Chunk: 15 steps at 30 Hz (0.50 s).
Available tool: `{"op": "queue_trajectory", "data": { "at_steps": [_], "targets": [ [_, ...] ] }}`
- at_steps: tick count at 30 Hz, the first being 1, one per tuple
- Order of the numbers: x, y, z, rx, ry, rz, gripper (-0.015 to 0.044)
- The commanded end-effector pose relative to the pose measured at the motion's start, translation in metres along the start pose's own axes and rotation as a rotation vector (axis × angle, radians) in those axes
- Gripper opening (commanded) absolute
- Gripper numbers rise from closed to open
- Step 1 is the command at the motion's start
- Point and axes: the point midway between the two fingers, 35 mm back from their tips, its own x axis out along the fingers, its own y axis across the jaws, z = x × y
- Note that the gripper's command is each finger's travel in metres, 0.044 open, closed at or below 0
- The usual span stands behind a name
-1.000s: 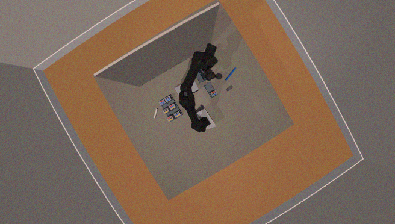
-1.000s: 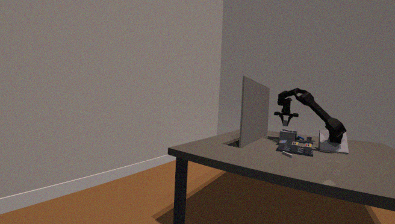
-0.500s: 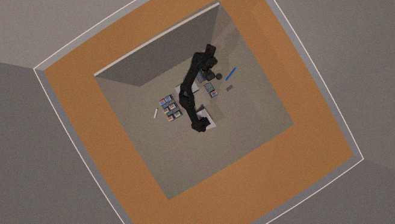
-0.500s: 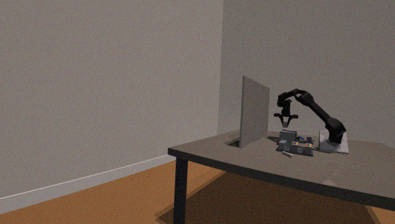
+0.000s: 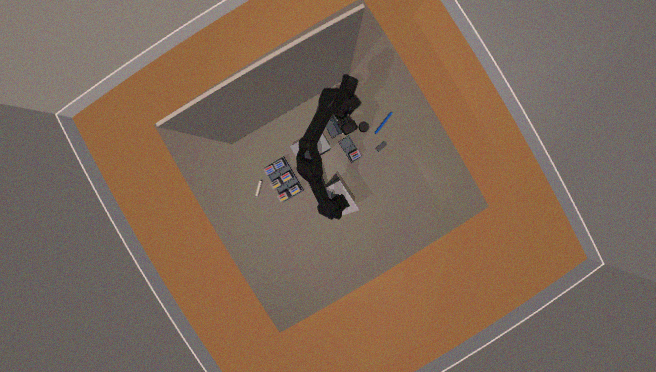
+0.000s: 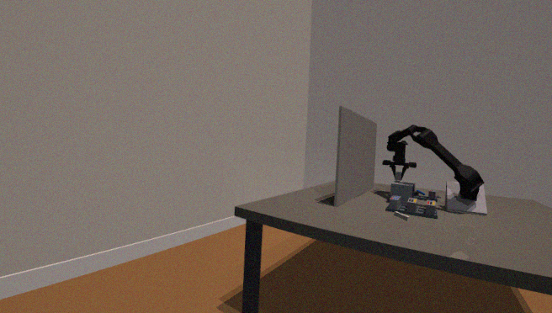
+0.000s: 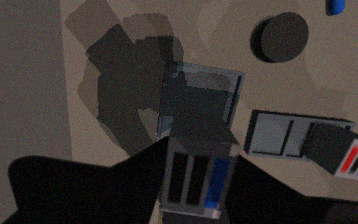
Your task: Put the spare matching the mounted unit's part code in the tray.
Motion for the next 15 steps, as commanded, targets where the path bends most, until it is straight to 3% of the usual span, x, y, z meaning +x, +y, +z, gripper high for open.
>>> {"op": "queue_trajectory", "data": {
  "at_steps": [1,15],
  "targets": [
    [0.004,0.000,0.000,0.006,0.006,0.003,0.0000],
    [0.015,0.000,0.000,0.006,0.008,0.001,0.0000]
  ]
}}
